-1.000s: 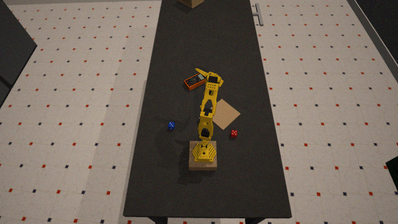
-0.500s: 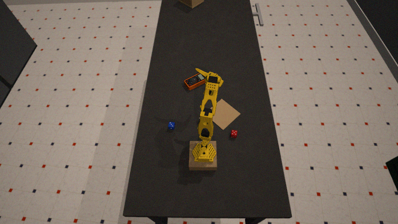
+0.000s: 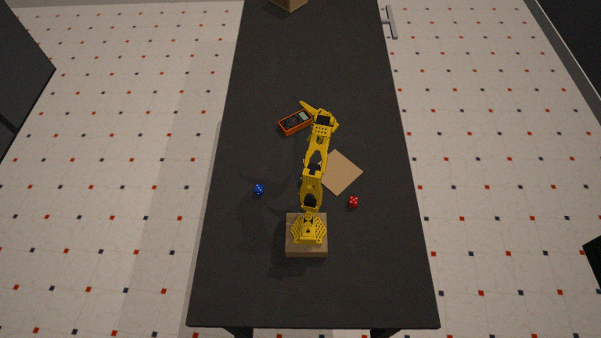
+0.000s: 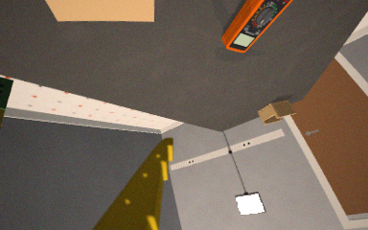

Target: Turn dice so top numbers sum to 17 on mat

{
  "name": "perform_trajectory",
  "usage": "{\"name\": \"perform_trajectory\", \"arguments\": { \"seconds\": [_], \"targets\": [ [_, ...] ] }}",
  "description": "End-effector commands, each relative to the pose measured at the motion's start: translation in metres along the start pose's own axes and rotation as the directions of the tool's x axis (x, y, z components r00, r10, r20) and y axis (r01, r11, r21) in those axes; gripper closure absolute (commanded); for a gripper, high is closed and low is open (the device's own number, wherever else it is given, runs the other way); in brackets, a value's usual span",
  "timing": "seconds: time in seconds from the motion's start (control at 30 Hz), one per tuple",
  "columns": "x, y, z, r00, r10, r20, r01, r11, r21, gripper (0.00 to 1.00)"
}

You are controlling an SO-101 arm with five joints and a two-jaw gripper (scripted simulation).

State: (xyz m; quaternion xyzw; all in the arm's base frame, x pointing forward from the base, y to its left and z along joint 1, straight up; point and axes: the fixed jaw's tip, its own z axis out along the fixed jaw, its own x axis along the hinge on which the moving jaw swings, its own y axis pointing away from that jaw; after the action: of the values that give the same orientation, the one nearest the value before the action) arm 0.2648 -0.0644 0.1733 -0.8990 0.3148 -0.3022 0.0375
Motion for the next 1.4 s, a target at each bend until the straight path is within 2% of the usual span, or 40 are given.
{"name": "perform_trajectory", "arguments": {
  "seconds": [0.0, 0.2, 0.27, 0.4, 0.6, 0.77, 0.83, 1.07, 1.33, 1.37],
  "targets": [
    [0.002, 0.006, 0.000, 0.996, 0.083, -0.019, -0.083, 0.997, -0.004, 0.04],
    [0.001, 0.016, 0.006, 0.971, 0.238, -0.030, -0.239, 0.971, -0.019, 0.07],
    [0.001, 0.016, 0.006, 0.971, 0.238, -0.030, -0.239, 0.971, -0.019, 0.07],
    [0.001, 0.025, 0.010, 0.931, 0.363, -0.043, -0.365, 0.931, -0.029, 0.09],
    [-0.002, 0.041, 0.018, 0.819, 0.569, -0.071, -0.572, 0.819, -0.038, 0.14],
    [-0.007, 0.056, 0.024, 0.669, 0.736, -0.103, -0.742, 0.669, -0.037, 0.18],
    [-0.007, 0.056, 0.024, 0.669, 0.736, -0.103, -0.742, 0.669, -0.037, 0.18],
    [-0.016, 0.079, 0.034, 0.376, 0.914, -0.153, -0.925, 0.379, -0.012, 0.24],
    [-0.032, 0.104, 0.043, -0.002, 0.981, -0.195, -0.999, 0.007, 0.044, 0.33],
    [-0.032, 0.104, 0.043, -0.002, 0.981, -0.195, -0.999, 0.007, 0.044, 0.33]
  ]
}}
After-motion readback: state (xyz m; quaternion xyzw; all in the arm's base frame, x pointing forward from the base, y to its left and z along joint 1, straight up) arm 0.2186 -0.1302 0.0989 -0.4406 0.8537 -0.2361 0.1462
